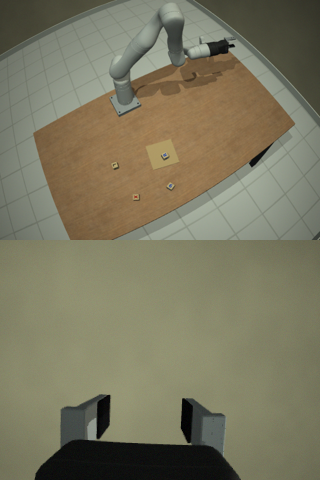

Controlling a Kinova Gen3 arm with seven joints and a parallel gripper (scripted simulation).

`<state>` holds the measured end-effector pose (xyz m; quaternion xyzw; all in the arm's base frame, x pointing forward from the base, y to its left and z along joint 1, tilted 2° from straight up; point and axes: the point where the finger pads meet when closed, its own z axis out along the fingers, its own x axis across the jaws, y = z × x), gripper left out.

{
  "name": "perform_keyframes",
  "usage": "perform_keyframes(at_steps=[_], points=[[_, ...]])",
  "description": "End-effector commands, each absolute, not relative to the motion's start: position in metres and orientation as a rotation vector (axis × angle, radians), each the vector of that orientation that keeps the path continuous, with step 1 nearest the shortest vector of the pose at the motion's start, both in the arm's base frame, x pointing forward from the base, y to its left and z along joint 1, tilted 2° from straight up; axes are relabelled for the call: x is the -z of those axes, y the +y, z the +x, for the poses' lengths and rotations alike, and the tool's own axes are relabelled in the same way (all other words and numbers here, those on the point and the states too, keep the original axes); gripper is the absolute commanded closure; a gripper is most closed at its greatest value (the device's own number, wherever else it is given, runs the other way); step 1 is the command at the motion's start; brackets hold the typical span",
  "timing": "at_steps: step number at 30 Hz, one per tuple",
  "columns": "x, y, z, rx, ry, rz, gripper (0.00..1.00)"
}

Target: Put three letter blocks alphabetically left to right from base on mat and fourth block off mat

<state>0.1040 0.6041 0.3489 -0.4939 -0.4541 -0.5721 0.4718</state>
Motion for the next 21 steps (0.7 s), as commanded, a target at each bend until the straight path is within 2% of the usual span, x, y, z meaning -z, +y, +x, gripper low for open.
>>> perform_keyframes(at_steps=[1,21], points=[[-0.3502,0.6044,0.1049,1.401,-1.11,-1.206,0.0],[-0.351,0.6108,0.1073,1.327,-1.137,-1.143,0.0]])
